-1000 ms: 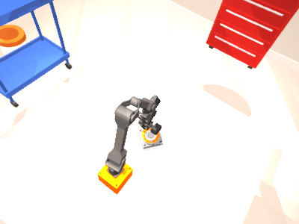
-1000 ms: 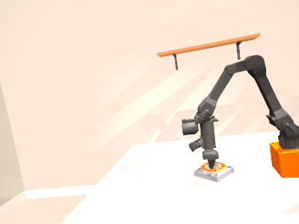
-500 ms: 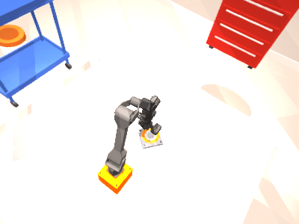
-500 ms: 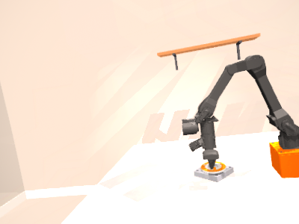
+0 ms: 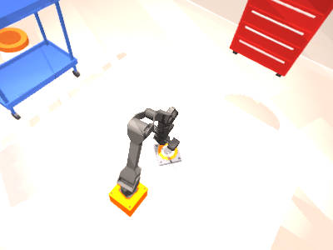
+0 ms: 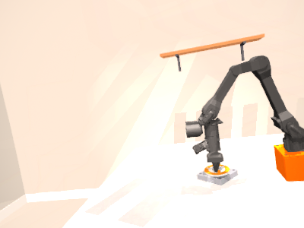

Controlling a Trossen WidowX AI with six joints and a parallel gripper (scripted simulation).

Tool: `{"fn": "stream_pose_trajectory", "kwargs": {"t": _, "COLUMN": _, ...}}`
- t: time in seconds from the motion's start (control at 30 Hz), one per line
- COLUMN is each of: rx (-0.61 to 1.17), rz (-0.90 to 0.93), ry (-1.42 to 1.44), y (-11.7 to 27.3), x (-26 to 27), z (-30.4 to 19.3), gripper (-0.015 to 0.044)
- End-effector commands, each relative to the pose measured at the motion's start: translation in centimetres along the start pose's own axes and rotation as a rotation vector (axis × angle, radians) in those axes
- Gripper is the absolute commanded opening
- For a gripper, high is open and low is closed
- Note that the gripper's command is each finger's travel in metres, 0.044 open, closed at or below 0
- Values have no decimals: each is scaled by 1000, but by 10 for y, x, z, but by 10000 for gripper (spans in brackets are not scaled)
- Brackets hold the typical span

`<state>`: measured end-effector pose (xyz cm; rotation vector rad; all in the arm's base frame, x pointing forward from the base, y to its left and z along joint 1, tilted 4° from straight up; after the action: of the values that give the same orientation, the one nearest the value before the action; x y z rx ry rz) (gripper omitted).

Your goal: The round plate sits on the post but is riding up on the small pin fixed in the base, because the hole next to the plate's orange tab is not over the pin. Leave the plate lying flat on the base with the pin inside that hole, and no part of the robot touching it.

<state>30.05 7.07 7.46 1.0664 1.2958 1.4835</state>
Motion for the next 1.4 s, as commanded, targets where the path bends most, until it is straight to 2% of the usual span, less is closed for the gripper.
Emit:
{"fn": "stream_pose_trajectory", "kwargs": {"t": 0.0, "rx": 19, "rz": 5, "ry": -6, "y": -3, "x": 1, "z": -6, "gripper": 0}}
{"fn": "stream_pose_trajectory", "kwargs": {"t": 1.37, "rx": 20, "rz": 5, "ry": -6, "y": -3, "x": 1, "z": -13, "gripper": 0}}
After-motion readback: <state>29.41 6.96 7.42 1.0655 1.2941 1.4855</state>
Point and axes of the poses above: the point midway between the two fingers, 35 mm back from their tips, its own y axis back along the fingers, its own x axis across the jaws, z = x × y, the point moved 8 cm from there along y, back along the fingers, and after that the axes turned 8 degrees about y, right-handed, at the moved point
